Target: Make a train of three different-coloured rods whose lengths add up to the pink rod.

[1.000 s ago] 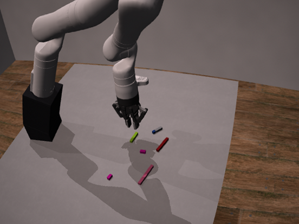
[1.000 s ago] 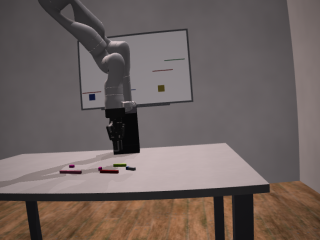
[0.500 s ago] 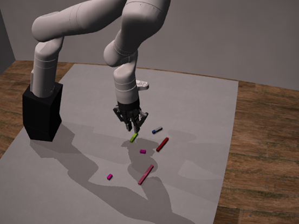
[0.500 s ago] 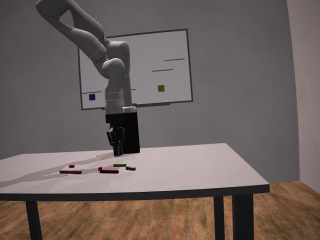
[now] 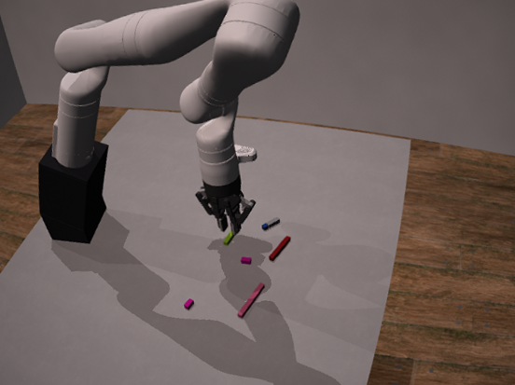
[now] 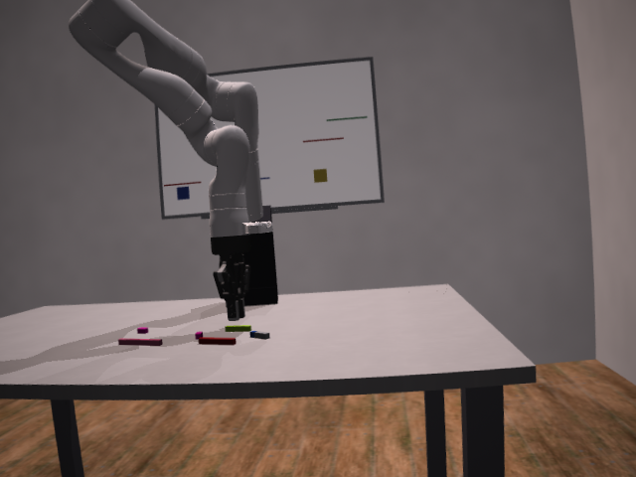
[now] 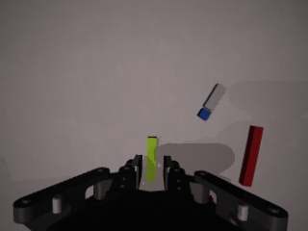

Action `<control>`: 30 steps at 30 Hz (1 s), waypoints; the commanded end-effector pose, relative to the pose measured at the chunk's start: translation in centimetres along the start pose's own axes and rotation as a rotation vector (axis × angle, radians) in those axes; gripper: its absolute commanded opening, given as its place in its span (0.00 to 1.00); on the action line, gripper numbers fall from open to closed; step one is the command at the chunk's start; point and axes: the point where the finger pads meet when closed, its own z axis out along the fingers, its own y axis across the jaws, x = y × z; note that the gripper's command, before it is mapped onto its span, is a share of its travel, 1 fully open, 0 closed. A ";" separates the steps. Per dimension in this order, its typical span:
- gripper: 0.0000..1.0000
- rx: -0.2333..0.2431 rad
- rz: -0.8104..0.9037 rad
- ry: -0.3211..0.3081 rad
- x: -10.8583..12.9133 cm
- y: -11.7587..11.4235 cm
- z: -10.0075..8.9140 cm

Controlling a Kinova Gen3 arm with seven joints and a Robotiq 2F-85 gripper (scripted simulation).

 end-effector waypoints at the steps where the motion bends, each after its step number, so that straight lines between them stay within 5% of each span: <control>1: 0.24 0.004 0.000 0.001 0.1 -0.2 0.2; 30: 0.24 0.004 0.000 0.001 0.1 -0.2 0.5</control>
